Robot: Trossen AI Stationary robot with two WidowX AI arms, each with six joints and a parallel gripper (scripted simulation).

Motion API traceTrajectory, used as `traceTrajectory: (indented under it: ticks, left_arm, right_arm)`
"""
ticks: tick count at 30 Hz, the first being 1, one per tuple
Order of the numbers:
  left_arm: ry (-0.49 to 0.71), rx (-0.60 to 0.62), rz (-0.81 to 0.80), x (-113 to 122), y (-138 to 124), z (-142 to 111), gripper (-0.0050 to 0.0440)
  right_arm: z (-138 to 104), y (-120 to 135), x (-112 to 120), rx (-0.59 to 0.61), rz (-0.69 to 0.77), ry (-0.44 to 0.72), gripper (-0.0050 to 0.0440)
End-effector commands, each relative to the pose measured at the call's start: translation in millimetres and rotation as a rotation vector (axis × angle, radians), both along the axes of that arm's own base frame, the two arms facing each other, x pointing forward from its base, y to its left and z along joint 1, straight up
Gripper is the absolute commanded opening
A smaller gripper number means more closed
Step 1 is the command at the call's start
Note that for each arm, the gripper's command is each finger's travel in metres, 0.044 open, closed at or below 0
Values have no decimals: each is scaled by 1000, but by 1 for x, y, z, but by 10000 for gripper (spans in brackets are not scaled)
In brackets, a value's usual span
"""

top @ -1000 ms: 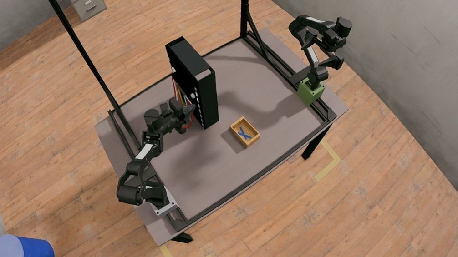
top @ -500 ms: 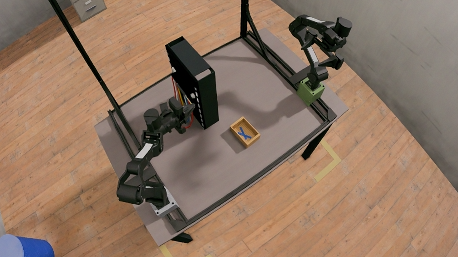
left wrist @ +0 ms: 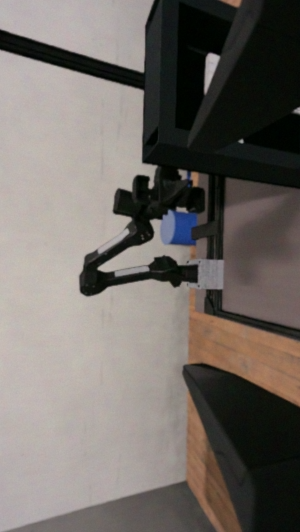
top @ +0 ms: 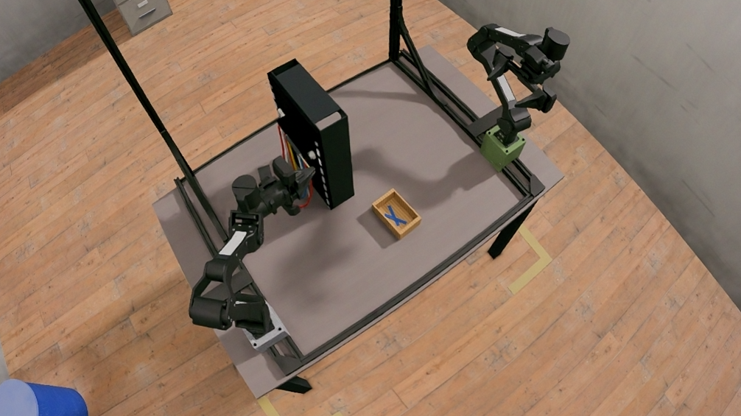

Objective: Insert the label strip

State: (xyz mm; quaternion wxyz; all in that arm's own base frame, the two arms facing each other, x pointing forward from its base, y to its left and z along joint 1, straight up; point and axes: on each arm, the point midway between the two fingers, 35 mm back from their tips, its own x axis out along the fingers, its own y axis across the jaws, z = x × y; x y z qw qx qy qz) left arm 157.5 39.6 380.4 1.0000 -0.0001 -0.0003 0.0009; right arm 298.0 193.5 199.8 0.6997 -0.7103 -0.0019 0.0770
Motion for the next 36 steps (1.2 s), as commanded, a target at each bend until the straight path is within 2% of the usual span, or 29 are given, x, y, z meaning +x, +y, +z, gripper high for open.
traceTrajectory:
  ticks: [1, 36]
  left_arm:
    - [-1, 6, 0, 0, -1, 3, 440]
    - [-1, 6, 0, 0, -1, 3, 440]
  right_arm:
    - [14, 5, 2, 34, 2, -26, -50]
    - [14, 13, 2, 34, 2, -26, -50]
